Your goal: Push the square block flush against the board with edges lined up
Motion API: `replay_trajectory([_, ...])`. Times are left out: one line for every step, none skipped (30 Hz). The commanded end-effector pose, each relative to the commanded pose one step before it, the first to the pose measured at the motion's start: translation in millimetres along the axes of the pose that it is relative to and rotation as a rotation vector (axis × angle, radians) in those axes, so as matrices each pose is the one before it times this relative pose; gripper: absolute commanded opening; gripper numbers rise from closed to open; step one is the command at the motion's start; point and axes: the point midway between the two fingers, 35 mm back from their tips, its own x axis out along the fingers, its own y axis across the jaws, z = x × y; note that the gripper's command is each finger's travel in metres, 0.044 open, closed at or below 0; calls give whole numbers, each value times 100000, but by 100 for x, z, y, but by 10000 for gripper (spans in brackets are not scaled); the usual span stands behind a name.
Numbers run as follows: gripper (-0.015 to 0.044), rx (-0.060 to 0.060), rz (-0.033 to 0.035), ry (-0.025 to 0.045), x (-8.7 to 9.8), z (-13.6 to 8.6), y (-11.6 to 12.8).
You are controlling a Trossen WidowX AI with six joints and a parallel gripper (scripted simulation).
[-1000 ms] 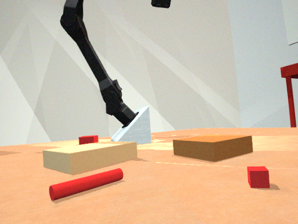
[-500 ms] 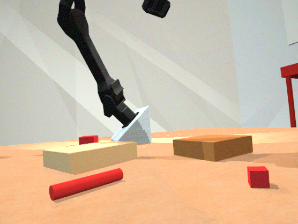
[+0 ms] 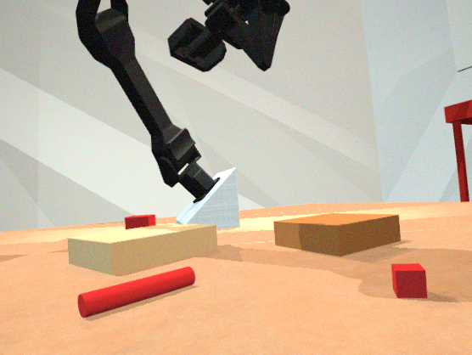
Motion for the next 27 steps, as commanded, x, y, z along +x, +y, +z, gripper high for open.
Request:
replay_trajectory([0,-8973,-10426,3529,3696,1620,-2275])
replay_trajectory([0,-2137,-2450,1076,934,373,-559])
replay_trajectory([0,-2137,-2385,1183,931,355,-562])
replay_trajectory([0,-2120,-2203,1271,894,360,-516])
replay_trajectory([0,-2129,-2155,1372,900,342,-528])
replay_trajectory([0,-2130,-2093,1466,902,323,-537])
replay_trajectory([0,-2131,-2027,1557,904,304,-546])
replay_trajectory([0,-2127,-1953,1641,904,284,-552])
replay_trajectory([0,-1708,-1515,1378,728,214,-447])
replay_trajectory([0,-1025,-885,853,438,122,-270])
replay_trajectory([0,-342,-291,288,146,40,-90])
replay_trajectory([0,0,0,0,0,0,0])
replay_trajectory([0,0,0,0,0,0,0])
replay_trajectory([0,0,0,0,0,0,0])
replay_trajectory([0,0,0,0,0,0,0])
replay_trajectory([0,1,13,1,307,16,20])
replay_trajectory([0,4,26,-6,919,38,45])
replay_trajectory([0,4,0,-44,1526,34,22])
replay_trajectory([0,1,-56,-83,1515,-5,-43])
replay_trajectory([0,-2,-61,-67,902,-23,-56])
replay_trajectory([0,-1,-25,-25,299,-11,-24])
replay_trajectory([0,0,0,0,0,0,0])
replay_trajectory([0,0,0,0,0,0,0])
replay_trajectory([0,0,0,0,0,0,0])
replay_trajectory([0,1,1,0,-1,19,0])
replay_trajectory([0,1,1,0,-1,38,-1])
replay_trajectory([0,2,2,-1,-2,57,-1])
